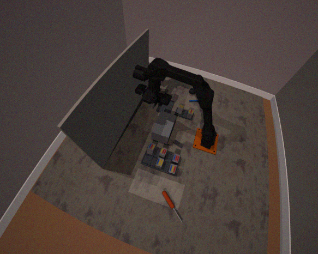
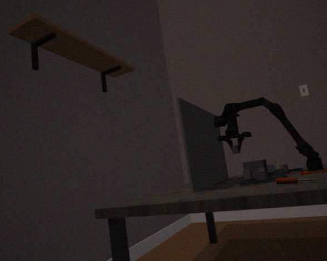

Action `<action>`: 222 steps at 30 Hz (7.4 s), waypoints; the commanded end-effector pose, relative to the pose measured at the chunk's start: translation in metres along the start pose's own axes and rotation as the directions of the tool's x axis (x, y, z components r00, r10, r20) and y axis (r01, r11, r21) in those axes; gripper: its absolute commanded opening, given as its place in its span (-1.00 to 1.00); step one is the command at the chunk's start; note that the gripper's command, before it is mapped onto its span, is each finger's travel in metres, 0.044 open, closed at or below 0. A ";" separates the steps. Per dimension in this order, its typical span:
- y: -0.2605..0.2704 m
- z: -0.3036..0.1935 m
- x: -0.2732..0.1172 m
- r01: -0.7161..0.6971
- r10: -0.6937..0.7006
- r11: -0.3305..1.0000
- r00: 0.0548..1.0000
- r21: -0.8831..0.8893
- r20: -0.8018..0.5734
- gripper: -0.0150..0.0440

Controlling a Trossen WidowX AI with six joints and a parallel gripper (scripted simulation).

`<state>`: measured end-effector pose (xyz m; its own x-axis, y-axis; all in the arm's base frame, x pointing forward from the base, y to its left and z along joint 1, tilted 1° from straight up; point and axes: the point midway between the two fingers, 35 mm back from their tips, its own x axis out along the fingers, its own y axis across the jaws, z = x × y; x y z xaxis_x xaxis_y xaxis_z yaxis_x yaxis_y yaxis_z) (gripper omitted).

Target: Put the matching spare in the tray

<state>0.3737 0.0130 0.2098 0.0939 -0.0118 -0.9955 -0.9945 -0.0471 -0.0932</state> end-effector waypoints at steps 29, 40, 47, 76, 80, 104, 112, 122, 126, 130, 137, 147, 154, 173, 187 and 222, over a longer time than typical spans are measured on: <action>0.033 -0.152 -0.003 -0.019 0.017 0.996 0.999 -0.089 -0.028 -0.49; 0.032 -0.153 0.005 -0.021 0.018 0.996 0.999 -0.089 -0.028 -0.49; 0.031 -0.153 0.010 -0.022 0.019 0.996 0.999 -0.089 -0.027 -0.49; 0.028 -0.155 0.030 -0.026 0.024 0.996 0.999 -0.089 -0.026 -0.49; 0.028 -0.155 0.033 -0.026 0.024 0.996 0.999 -0.089 -0.025 -0.49; 0.027 -0.156 0.049 -0.030 0.028 0.996 0.999 -0.089 -0.024 -0.49; 0.027 -0.157 0.055 -0.031 0.029 0.996 0.999 -0.089 -0.024 -0.49; 0.027 -0.157 0.062 -0.032 0.031 0.996 0.999 -0.089 -0.023 -0.49; 0.027 -0.157 0.065 -0.033 0.031 0.995 0.999 -0.089 -0.023 -0.49; 0.027 -0.157 0.068 -0.034 0.032 0.995 0.999 -0.089 -0.023 -0.49; 0.027 -0.157 0.073 -0.035 0.033 0.995 0.999 -0.089 -0.022 -0.49; 0.028 -0.157 0.080 -0.036 0.034 0.995 0.999 -0.089 -0.021 -0.49; 0.028 -0.157 0.085 -0.037 0.036 0.995 0.999 -0.089 -0.021 -0.49; 0.030 -0.157 0.098 -0.040 0.039 0.995 0.999 -0.089 -0.020 -0.49; 0.031 -0.157 0.108 -0.042 0.041 0.995 0.999 -0.089 -0.019 -0.49; 0.037 -0.155 0.132 -0.048 0.047 0.995 0.999 -0.089 -0.017 -0.49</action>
<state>0.3576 -0.1454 0.0821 0.0547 -0.0340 -0.9979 -0.9904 -0.1287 -0.0499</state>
